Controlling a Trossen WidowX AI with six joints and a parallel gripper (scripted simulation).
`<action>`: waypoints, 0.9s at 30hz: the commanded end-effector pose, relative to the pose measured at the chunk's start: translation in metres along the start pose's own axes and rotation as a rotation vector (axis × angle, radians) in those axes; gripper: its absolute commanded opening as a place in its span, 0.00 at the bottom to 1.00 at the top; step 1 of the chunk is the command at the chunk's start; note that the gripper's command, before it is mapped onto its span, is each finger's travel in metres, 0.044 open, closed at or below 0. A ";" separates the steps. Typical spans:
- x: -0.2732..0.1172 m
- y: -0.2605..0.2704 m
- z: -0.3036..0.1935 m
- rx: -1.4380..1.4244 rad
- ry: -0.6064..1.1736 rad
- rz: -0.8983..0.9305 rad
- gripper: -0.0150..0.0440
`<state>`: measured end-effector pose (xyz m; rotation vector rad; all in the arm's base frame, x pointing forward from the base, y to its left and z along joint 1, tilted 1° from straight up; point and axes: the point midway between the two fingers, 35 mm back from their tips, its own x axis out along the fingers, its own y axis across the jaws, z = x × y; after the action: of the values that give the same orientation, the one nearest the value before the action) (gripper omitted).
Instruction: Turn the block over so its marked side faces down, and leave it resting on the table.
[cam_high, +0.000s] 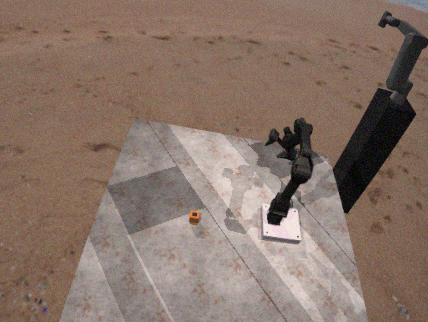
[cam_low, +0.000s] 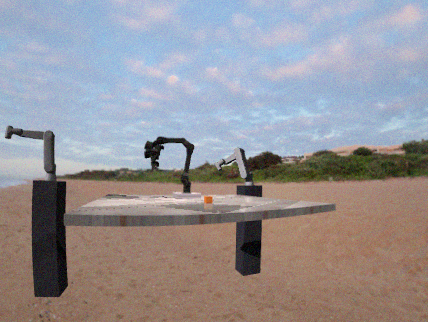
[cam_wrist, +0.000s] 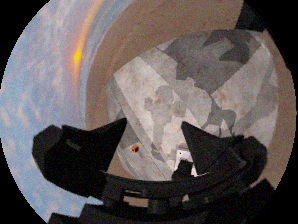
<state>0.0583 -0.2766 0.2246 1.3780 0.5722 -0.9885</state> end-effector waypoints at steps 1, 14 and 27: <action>0.029 0.034 -0.013 -0.157 0.092 -0.032 1.00; 0.110 0.138 -0.109 -0.704 0.352 -0.079 1.00; 0.169 0.187 -0.283 -1.283 0.565 -0.166 1.00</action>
<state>0.3394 -0.1010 0.1485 0.5361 1.3899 -0.2469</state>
